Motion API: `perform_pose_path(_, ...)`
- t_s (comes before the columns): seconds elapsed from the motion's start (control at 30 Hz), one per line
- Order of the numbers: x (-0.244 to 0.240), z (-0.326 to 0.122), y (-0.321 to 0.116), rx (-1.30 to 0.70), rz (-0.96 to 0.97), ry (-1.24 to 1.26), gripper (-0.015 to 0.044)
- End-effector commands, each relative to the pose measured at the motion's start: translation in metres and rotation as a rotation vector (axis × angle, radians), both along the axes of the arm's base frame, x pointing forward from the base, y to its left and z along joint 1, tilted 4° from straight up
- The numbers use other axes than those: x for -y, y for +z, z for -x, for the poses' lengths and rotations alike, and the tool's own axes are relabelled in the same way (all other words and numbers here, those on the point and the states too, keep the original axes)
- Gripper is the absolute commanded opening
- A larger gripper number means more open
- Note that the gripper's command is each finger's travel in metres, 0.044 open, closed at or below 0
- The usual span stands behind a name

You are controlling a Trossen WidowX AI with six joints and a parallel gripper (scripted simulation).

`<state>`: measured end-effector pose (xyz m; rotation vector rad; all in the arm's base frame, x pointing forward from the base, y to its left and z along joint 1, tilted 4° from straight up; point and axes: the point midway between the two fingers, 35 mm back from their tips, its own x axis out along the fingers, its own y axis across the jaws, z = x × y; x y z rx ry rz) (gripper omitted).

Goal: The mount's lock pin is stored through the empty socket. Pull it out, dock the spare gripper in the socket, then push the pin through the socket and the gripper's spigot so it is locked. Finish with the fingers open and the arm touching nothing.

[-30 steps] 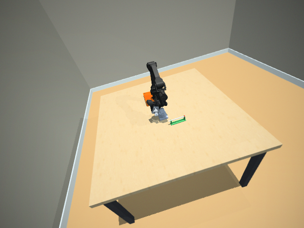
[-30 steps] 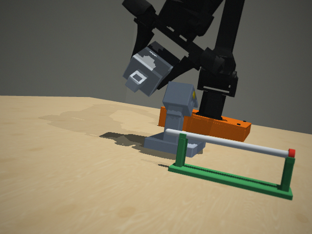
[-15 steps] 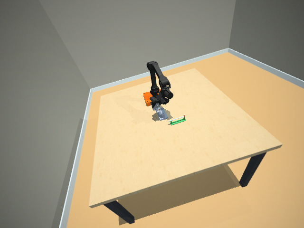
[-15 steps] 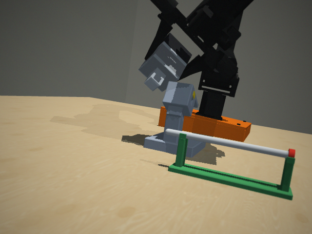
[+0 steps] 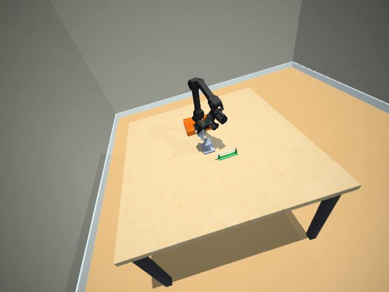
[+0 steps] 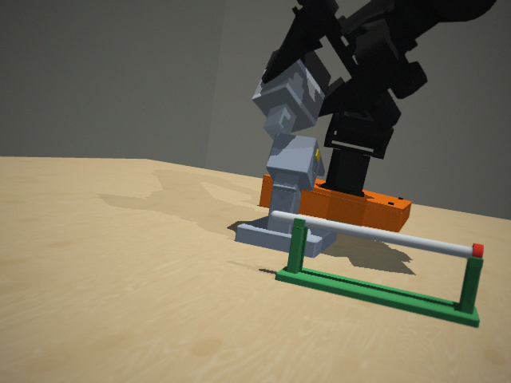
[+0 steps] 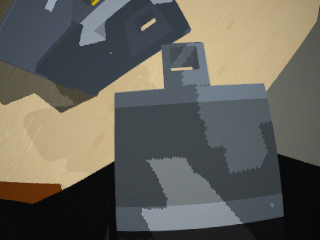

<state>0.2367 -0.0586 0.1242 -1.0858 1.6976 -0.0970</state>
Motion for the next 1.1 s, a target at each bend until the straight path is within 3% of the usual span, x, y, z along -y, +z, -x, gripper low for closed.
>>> perform_pose_path(0.0,-0.004,0.003,0.006,-0.050,0.056,0.072,0.0000)
perform_pose_path(0.53,-0.028,0.011,0.031,-0.245,0.264,0.367,0.0000)
perform_pose_path(1.07,-0.027,0.005,0.021,-0.245,0.271,0.391,0.0000)
